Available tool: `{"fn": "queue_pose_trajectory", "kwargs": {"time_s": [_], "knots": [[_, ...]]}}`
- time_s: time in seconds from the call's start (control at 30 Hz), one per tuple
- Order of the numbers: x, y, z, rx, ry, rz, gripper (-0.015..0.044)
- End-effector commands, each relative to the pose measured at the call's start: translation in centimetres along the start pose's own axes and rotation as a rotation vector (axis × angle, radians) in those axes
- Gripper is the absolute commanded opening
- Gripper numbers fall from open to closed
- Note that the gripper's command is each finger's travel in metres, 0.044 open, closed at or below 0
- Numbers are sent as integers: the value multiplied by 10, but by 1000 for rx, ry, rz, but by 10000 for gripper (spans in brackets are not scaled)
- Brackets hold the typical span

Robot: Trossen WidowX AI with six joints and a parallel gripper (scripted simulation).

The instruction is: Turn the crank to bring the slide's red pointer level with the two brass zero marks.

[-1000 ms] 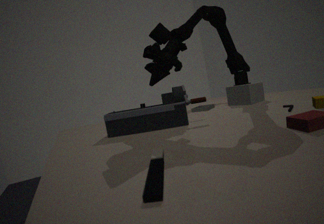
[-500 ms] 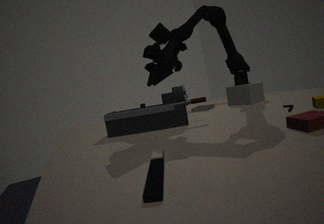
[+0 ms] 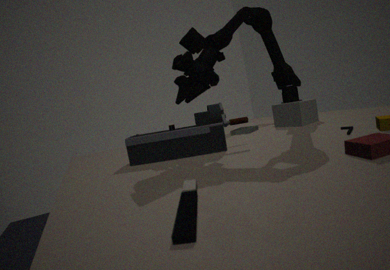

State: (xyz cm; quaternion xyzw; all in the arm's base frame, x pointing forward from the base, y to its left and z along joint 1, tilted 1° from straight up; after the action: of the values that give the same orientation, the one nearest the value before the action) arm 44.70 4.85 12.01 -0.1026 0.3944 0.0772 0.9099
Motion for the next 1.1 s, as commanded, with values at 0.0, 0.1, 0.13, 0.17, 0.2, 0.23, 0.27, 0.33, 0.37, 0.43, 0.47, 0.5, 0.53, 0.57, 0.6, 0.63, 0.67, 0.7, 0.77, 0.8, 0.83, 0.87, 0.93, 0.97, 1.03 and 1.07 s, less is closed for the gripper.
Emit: {"fn": "queue_pose_trajectory", "kwargs": {"time_s": [0.0,0.1,0.13,0.17,0.2,0.23,0.27,0.33,0.37,0.43,0.47,0.5,0.53,0.57,0.6,0.63,0.67,0.7,0.77,0.8,0.83,0.87,0.93,0.97,1.03,1.07], "knots": [[0,0,0,0,0,0,204],[0,0,0,0,0,0,125],[0,0,0,0,0,0,99],[0,0,0,0,0,0,72],[0,0,0,0,0,0,46],[0,0,0,0,0,0,20],[0,0,0,0,0,0,0],[0,0,0,0,0,0,0],[0,0,0,0,0,0,0],[0,0,0,0,0,0,0],[0,0,0,0,0,0,0],[0,0,0,0,0,0,0],[0,0,0,0,0,0,0],[0,0,0,0,0,0,0],[0,0,0,0,0,0,0],[0,0,0,0,0,0,0],[0,0,0,0,0,1,0],[0,0,0,0,0,1,0],[0,0,0,0,0,1,0],[0,0,0,0,0,1,0],[0,0,0,0,0,1,0],[0,0,0,0,0,1,0],[0,0,0,0,0,1,0],[0,0,0,0,0,1,0],[0,0,0,0,0,1,53],[0,0,0,0,0,1,79]]}}
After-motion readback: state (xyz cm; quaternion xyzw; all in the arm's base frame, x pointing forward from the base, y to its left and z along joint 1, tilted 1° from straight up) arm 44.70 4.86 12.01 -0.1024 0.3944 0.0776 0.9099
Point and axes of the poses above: the point midway between the two fingers, 35 mm back from their tips, its own x axis out along the fingers, its own y axis across the jaws, z = x × y, the point moved 4 cm from there along -x, back along the fingers, and after that the axes turned 6 degrees about -x, right-handed, at the moved point
